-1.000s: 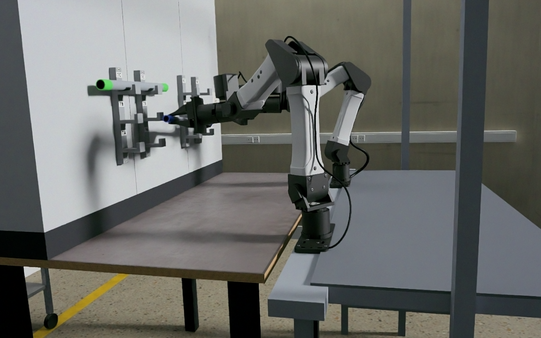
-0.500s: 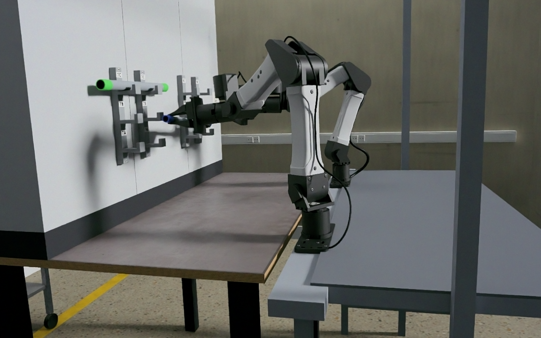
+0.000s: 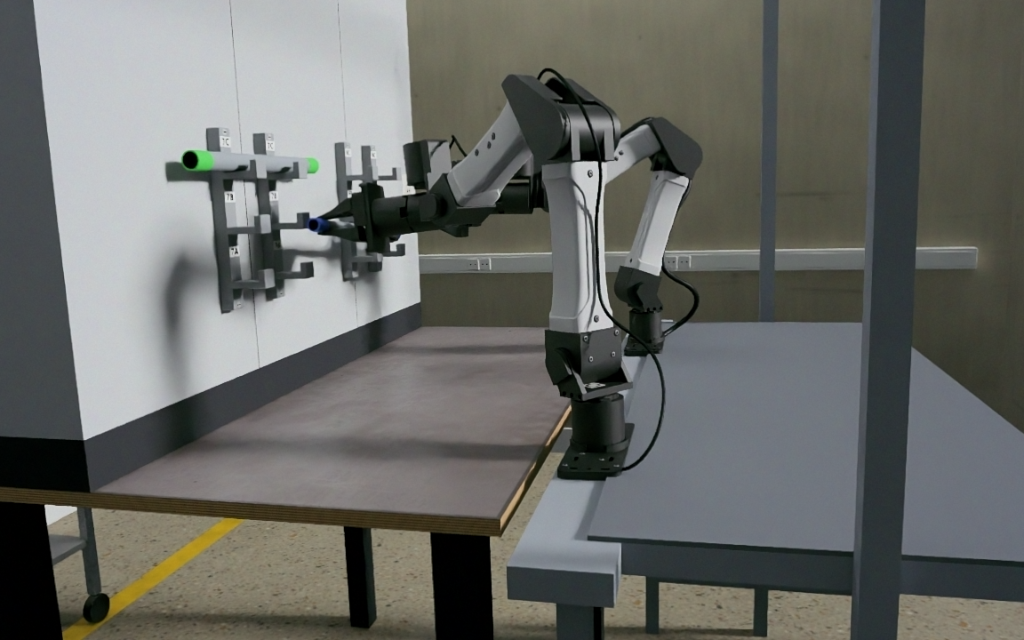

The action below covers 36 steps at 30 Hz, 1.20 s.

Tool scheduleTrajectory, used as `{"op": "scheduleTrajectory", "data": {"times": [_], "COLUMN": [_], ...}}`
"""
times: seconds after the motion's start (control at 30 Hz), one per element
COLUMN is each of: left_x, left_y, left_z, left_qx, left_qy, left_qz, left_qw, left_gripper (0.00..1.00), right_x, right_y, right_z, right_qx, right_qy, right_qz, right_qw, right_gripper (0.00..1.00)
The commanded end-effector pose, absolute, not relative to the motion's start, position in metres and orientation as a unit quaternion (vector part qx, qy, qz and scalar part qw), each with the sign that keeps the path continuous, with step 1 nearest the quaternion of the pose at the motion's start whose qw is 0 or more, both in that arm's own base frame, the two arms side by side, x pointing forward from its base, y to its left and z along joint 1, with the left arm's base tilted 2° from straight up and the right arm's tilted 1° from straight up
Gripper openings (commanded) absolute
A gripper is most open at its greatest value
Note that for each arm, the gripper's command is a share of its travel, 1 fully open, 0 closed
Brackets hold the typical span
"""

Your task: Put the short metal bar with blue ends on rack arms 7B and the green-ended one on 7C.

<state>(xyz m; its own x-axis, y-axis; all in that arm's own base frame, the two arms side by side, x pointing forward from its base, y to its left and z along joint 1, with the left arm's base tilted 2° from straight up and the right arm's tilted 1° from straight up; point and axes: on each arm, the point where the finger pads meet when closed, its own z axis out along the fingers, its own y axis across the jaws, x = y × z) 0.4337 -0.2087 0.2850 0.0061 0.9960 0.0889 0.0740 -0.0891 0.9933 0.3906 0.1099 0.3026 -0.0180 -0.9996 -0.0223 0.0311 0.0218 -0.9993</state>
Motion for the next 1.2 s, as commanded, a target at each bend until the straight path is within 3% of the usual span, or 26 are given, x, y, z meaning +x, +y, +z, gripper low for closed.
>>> {"op": "scheduleTrajectory", "data": {"times": [0.0, 1.17], "left_x": [0.4336, 0.4316], "left_y": [-0.2081, -0.2087], "left_z": [0.3246, 0.3186], "left_qx": [0.489, 0.489], "left_qy": [0.497, 0.497], "left_qz": [0.502, 0.502], "left_qw": [0.512, 0.512], "left_gripper": [0.00, 0.00], "right_x": [0.3877, 0.3877], "right_y": [0.1070, 0.1070], "right_z": [0.2964, 0.2964], "right_qx": [-0.492, -0.492], "right_qy": [0.504, 0.504], "right_qz": [-0.504, -0.504], "right_qw": [0.501, 0.501], "right_gripper": [1.00, 1.00]}}
